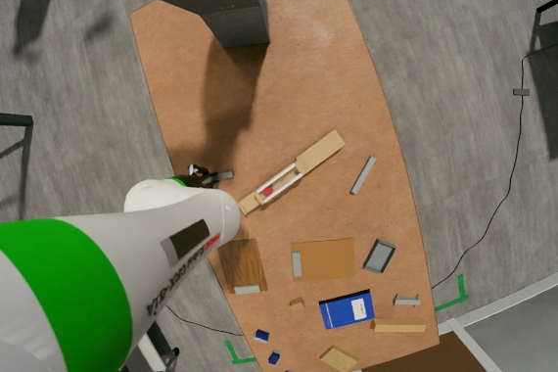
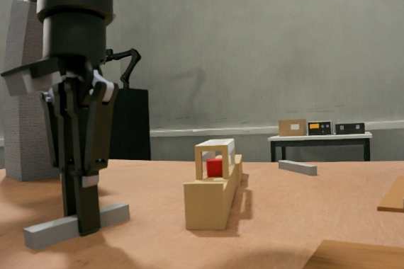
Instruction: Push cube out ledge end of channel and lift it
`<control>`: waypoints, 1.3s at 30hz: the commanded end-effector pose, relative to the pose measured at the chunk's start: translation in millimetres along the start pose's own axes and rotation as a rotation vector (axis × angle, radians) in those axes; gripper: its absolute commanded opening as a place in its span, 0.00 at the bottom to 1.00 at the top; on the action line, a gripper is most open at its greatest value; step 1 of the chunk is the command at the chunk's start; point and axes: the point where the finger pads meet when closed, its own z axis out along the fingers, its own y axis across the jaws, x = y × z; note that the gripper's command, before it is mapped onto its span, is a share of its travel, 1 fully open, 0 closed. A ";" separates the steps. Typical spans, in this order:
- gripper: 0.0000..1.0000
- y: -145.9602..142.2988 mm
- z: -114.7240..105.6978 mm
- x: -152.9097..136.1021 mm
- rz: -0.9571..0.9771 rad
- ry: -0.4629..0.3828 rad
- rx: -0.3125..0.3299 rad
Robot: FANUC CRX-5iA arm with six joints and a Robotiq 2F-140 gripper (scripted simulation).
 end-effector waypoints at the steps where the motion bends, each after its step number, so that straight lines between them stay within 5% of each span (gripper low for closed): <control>1: 0.10 -0.5 -0.4 0.3 0.000 0.000 0.001; 10: 0.10 -0.5 -9.3 0.3 0.000 0.000 0.001; 21: 0.10 -0.4 -110.4 0.2 0.000 0.000 0.001; 39: 0.10 -0.4 -114.4 0.2 0.000 0.000 0.001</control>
